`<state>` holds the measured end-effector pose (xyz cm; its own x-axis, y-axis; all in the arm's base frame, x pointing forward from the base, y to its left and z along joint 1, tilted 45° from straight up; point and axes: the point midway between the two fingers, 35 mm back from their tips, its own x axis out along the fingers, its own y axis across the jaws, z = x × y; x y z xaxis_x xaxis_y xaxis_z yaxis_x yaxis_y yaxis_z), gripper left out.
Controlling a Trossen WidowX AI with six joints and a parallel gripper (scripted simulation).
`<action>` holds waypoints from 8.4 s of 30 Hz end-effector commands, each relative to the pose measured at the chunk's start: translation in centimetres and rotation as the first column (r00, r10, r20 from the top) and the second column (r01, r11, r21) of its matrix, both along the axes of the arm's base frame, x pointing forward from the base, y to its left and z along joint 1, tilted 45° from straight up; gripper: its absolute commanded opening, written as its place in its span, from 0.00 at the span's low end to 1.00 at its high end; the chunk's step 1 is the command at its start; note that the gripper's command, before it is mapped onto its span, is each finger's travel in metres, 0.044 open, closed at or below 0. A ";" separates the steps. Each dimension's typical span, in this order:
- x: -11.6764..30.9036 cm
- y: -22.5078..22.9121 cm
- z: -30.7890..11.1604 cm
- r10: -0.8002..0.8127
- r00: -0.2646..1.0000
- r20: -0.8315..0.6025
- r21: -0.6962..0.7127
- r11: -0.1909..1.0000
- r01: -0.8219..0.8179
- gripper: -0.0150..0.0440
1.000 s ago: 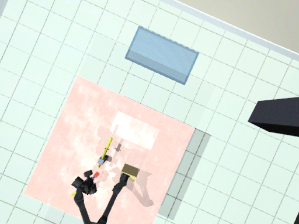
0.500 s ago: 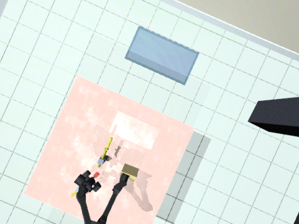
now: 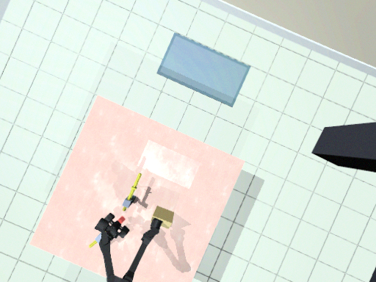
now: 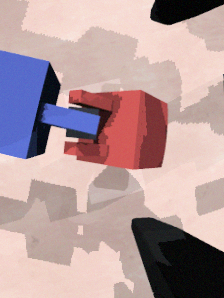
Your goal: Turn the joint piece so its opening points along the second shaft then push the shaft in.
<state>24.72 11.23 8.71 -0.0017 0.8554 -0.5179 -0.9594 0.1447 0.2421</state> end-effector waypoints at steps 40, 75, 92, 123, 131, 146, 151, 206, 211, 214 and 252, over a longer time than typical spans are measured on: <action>-0.9 6.9 -5.5 0.002 1.000 -0.012 0.017 1.000 -0.002 0.96; -0.9 6.9 -5.5 0.002 1.000 -0.012 0.017 1.000 -0.002 0.56; -0.9 6.9 -5.5 0.002 1.000 -0.012 0.017 1.000 -0.002 0.56; -0.9 6.9 -5.5 0.002 1.000 -0.012 0.017 1.000 -0.002 0.56; -0.9 6.9 -5.5 0.002 1.000 -0.012 0.017 1.000 -0.002 0.56; -0.9 6.9 -5.5 0.002 1.000 -0.012 0.017 1.000 -0.002 0.56; -0.9 6.9 -5.4 0.004 1.000 -0.006 0.019 1.000 -0.004 0.50; -0.3 3.4 -4.8 0.220 0.975 0.016 -0.411 0.891 -0.194 0.25; -0.3 3.3 -4.8 0.216 0.976 0.010 -0.411 0.891 -0.193 0.25; -0.3 3.3 -4.8 0.218 0.976 0.010 -0.415 0.889 -0.194 0.25; -0.3 3.2 -4.7 0.215 0.977 0.003 -0.415 0.889 -0.195 0.25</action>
<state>24.43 14.43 4.00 -0.1211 0.5536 -0.8240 -0.9867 0.0236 0.1609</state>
